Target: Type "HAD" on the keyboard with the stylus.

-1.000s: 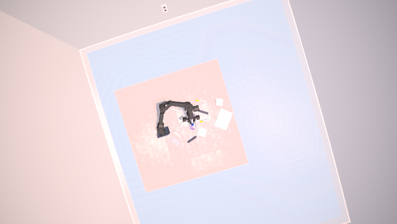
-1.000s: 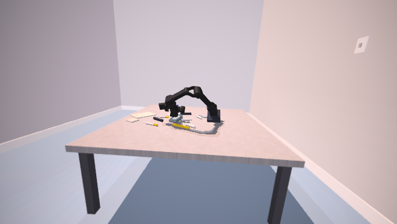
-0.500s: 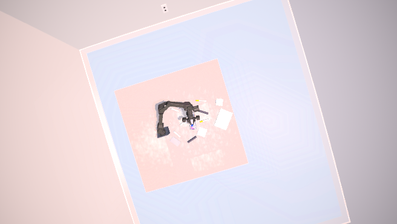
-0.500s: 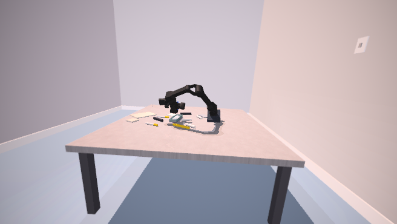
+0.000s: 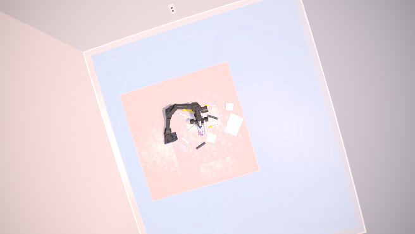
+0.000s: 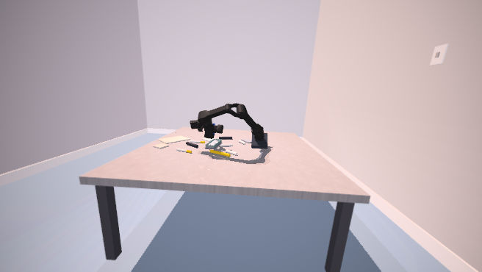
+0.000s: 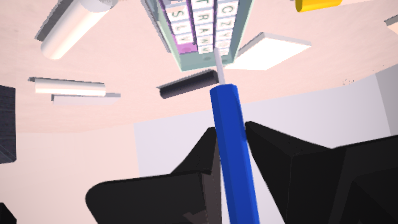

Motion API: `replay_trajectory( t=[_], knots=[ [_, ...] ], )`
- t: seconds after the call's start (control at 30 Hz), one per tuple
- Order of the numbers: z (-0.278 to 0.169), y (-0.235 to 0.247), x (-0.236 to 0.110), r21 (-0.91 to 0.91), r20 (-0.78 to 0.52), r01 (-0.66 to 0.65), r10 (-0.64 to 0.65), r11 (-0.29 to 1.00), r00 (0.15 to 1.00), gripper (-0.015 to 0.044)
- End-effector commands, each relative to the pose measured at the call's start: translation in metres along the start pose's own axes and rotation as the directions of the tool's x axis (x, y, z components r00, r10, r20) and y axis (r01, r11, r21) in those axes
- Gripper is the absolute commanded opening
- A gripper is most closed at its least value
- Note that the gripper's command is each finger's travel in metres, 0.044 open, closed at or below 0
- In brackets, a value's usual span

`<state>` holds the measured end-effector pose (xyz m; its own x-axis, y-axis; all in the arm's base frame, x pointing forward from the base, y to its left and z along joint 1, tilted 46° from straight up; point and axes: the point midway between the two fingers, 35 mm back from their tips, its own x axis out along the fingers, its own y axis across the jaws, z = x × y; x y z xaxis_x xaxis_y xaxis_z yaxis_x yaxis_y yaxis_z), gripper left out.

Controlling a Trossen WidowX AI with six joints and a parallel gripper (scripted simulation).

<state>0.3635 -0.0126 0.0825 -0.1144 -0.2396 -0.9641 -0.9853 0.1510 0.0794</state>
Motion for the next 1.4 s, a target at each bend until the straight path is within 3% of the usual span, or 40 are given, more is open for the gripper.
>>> replay_trajectory(
  t=[0.0,0.47,0.57,0.6,1.37],
  knots=[
    [0.009,0.002,-0.015,-0.003,0.003,-0.001,0.001,1.000,1.000,0.0000],
    [0.028,0.003,-0.007,-0.004,0.003,-0.002,0.002,1.000,1.000,0.0000],
    [0.030,0.003,-0.007,-0.004,0.004,-0.002,0.002,1.000,1.000,0.0079],
    [0.030,0.003,-0.007,-0.004,0.004,-0.002,0.002,1.000,1.000,0.0081],
    [0.035,0.003,-0.004,-0.004,0.004,-0.002,0.002,1.000,1.000,0.0081]
  ],
)
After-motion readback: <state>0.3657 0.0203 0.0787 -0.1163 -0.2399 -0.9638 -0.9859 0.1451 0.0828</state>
